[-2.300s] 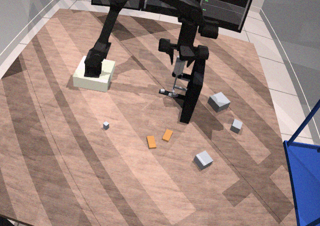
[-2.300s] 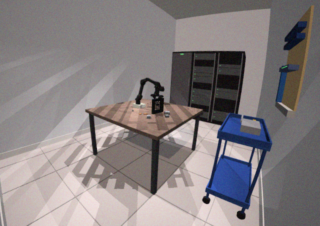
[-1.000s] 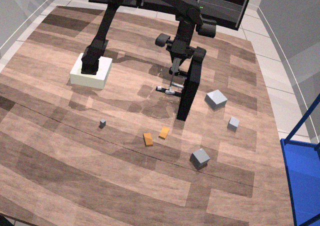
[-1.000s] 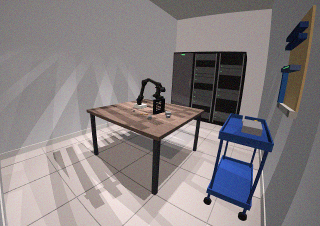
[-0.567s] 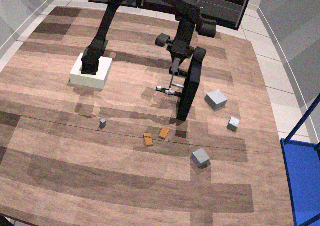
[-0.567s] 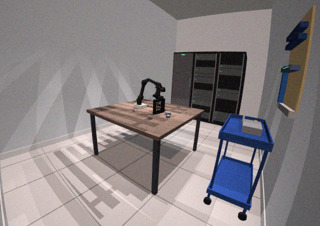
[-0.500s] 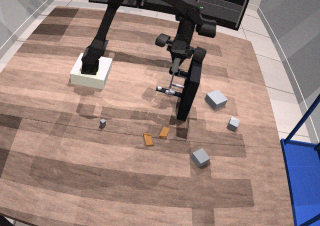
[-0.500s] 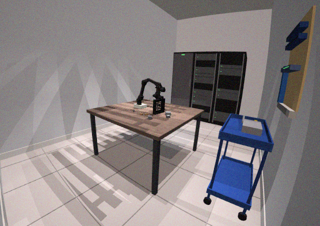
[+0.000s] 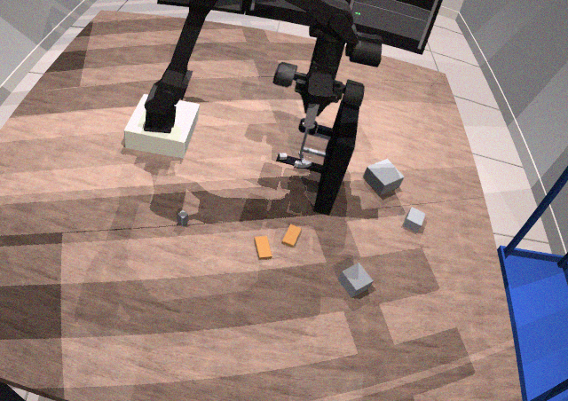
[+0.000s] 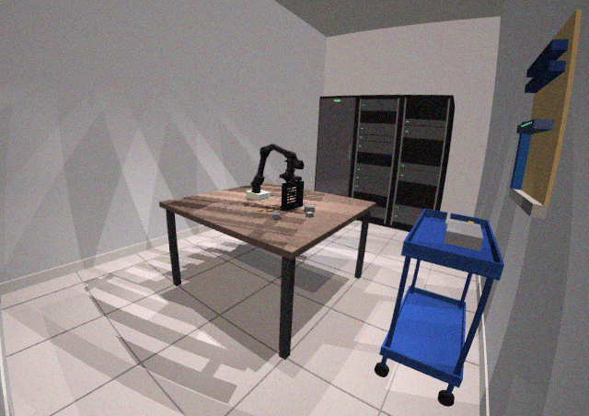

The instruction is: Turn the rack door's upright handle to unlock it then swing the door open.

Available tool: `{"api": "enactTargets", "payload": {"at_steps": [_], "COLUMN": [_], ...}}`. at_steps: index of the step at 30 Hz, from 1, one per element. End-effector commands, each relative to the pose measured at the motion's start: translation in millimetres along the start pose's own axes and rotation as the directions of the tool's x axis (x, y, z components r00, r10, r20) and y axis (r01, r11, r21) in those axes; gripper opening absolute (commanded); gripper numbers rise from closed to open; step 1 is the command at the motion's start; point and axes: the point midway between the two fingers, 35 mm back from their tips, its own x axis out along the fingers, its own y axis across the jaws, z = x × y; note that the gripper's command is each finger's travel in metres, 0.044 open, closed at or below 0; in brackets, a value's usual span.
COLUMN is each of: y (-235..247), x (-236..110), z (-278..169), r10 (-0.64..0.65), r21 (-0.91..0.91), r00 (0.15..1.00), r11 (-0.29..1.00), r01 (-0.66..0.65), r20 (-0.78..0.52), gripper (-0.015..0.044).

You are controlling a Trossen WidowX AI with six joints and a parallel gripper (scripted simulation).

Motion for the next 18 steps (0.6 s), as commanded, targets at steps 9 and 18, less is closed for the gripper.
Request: {"api": "enactTargets", "payload": {"at_steps": [9,18], "y": [-13.5,-25.7], "x": [0.3,0.3], "z": [7.9,16.0], "r10": [-0.007,-0.008], "r21": [-0.236,-0.393], "r00": [1.000,1.000], "r11": [0.972,0.919], "r01": [0.009,0.010], "r20": [0.006,0.007], "gripper": [0.0010,0.0010]}}
